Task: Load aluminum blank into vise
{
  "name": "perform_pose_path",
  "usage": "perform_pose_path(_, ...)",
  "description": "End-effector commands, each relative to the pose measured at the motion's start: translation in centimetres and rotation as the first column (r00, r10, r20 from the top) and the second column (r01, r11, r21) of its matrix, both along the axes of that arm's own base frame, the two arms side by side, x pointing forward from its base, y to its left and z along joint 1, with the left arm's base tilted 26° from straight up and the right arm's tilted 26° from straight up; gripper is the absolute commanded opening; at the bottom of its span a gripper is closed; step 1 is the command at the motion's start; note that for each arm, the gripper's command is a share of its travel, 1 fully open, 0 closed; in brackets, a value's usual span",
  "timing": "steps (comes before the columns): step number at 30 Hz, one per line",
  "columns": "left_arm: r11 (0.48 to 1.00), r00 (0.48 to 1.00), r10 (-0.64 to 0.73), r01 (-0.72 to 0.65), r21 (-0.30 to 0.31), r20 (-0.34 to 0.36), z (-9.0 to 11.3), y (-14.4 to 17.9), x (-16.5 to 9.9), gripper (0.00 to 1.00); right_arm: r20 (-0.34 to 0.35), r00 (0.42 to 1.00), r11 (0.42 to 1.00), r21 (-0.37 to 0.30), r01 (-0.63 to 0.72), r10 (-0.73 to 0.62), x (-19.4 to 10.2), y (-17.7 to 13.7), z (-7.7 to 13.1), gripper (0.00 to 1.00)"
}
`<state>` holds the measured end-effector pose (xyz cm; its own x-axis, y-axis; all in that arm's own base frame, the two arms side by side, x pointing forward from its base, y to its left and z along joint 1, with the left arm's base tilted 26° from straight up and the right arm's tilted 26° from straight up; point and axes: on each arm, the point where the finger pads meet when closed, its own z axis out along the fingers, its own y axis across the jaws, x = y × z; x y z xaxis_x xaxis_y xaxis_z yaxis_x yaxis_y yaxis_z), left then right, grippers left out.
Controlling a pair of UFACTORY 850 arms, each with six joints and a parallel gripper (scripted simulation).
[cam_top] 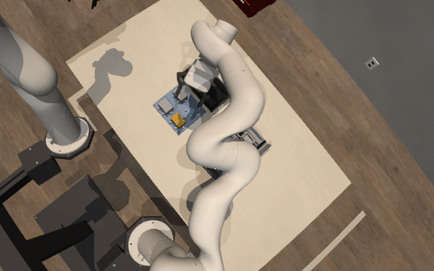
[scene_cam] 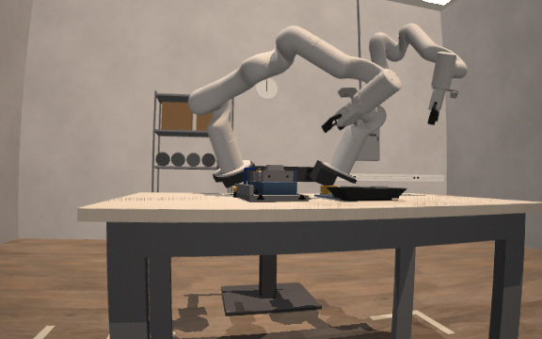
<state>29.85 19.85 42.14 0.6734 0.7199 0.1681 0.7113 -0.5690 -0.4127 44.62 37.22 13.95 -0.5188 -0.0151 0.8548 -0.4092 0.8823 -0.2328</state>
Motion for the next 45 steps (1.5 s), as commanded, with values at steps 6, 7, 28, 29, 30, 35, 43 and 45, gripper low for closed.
perform_pose_path(6, 0.985, 0.986, 0.156, -0.151, -0.081, 0.062, 3.1, 5.6, -4.6, 1.00, 0.002, 1.000, 1.000, 0.001, -0.001, 0.001, 0.0, 0.1, 0.1, 1.00)
perform_pose_path(7, 0.982, 0.982, 0.174, -0.167, -0.088, 0.071, 3.5, 6.1, -5.3, 1.00, 0.002, 1.000, 1.000, 0.001, -0.001, 0.001, 0.0, 0.1, 0.1, 1.00)
perform_pose_path(28, 0.919, 0.897, 0.390, -0.364, -0.152, 0.207, 8.9, 11.7, -14.9, 1.00, 0.002, 1.000, 1.000, 0.001, -0.001, 0.001, 0.0, 0.1, 0.1, 1.00)
perform_pose_path(29, 0.915, 0.891, 0.401, -0.374, -0.154, 0.215, 9.2, 11.9, -15.5, 1.00, 0.002, 1.000, 1.000, 0.001, -0.001, 0.001, 0.0, 0.1, 0.1, 1.00)
perform_pose_path(30, 0.910, 0.884, 0.411, -0.384, -0.156, 0.224, 9.5, 12.1, -16.1, 1.00, 0.002, 1.000, 1.000, 0.001, -0.001, 0.001, 0.0, 0.1, 0.1, 1.00)
perform_pose_path(35, 0.889, 0.849, 0.457, -0.429, -0.159, 0.265, 11.1, 12.9, -19.0, 1.00, 0.002, 1.000, 1.000, 0.001, -0.001, 0.001, 0.0, 0.1, 0.1, 1.00)
perform_pose_path(43, 0.867, 0.810, 0.498, -0.474, -0.156, 0.310, 12.9, 13.4, -22.1, 1.00, 0.002, 1.000, 1.000, 0.001, -0.001, 0.001, 0.0, 0.1, 0.1, 1.00)
perform_pose_path(45, 0.860, 0.798, 0.510, -0.487, -0.153, 0.323, 13.4, 13.4, -23.1, 1.00, 0.002, 1.000, 1.000, 0.001, -0.001, 0.001, 0.0, 0.1, 0.1, 1.00)
